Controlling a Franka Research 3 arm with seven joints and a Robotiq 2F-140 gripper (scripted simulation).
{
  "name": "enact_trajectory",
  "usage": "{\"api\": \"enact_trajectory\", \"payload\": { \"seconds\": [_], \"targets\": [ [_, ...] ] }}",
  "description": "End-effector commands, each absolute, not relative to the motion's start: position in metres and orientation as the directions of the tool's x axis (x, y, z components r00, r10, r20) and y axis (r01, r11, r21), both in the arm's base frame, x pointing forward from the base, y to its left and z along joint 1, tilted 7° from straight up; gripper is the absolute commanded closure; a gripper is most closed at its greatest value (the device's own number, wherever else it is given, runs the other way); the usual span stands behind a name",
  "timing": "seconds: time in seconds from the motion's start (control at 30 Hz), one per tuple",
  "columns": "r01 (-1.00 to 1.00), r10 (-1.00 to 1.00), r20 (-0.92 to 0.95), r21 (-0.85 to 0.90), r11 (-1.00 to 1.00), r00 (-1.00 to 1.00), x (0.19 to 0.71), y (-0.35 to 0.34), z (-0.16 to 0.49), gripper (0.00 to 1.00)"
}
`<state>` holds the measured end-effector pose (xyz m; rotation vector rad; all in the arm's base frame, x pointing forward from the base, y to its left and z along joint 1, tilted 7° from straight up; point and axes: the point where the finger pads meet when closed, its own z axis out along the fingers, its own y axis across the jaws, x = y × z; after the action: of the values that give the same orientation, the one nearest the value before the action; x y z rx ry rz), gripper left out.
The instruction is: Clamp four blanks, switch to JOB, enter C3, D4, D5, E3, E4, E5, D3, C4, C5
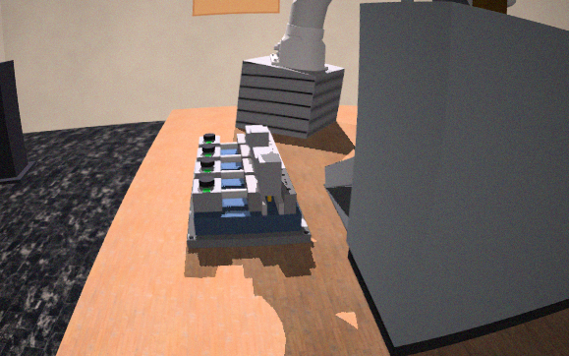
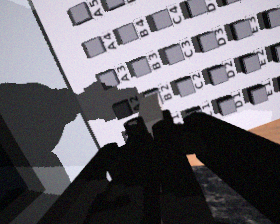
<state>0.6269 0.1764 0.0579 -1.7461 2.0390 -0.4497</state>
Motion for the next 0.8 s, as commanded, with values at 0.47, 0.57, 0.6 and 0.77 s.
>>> {"api": "enact_trajectory", "payload": {
  "seconds": [0.47,0.57,0.6,0.77],
  "targets": [
    [-0.852,-0.986,-0.103,-0.497,0.167,-0.134,0.599,0.154,0.044,1.0],
    [-0.852,-0.986,-0.103,-0.497,0.167,-0.134,0.593,0.148,0.04,1.0],
    [-0.852,-0.986,-0.103,-0.497,0.167,-0.134,0.592,0.147,0.04,1.0],
    [-0.852,-0.986,-0.103,-0.497,0.167,-0.134,0.592,0.147,0.04,1.0]
  ]
}}
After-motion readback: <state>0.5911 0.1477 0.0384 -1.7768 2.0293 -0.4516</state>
